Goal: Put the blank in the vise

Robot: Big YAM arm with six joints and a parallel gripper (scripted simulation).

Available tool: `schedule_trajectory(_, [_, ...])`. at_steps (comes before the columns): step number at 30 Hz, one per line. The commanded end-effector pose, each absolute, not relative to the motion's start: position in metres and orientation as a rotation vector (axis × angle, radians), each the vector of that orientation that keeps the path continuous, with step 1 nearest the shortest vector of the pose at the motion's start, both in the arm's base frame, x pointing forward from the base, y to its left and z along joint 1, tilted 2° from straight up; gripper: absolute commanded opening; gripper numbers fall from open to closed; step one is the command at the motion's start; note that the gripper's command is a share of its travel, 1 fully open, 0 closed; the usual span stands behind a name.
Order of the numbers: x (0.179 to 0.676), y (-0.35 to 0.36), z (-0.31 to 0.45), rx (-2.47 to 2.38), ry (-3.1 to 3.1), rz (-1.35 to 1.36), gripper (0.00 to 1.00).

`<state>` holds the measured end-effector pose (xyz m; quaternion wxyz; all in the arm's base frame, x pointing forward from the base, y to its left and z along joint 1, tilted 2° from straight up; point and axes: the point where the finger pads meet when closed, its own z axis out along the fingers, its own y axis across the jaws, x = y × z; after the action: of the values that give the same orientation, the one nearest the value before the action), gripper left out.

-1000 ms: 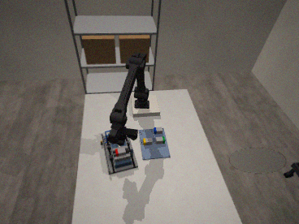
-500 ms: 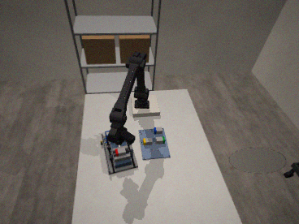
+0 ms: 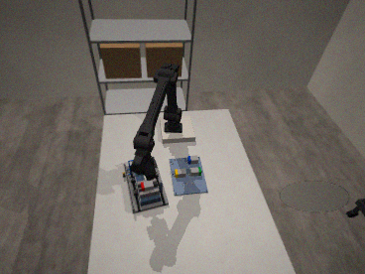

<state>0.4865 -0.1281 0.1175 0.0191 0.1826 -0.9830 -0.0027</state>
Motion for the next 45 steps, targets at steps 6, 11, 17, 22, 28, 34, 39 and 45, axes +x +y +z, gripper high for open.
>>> schedule_trajectory(6, [0.488,-0.135,0.132,-0.054,-3.144,0.034,0.0])
schedule_trajectory(11, [0.491,-0.136,0.129,-0.324,-3.123,0.031,0.0])
schedule_trajectory(17, [0.483,-0.137,0.132,-0.712,-3.067,0.031,0.0])
schedule_trajectory(22, [0.487,-0.136,0.132,-0.933,-3.013,0.03,0.0])
schedule_trajectory(28, [0.484,-0.139,0.135,-1.243,-2.907,0.026,0.0])
schedule_trajectory(34, [0.481,-0.138,0.132,-1.542,-2.753,0.025,0.0])
schedule_trajectory(39, [0.483,-0.141,0.136,-1.75,-2.641,0.017,0.0])
schedule_trajectory(45, [0.482,-0.138,0.134,-1.847,-2.568,0.019,0.0])
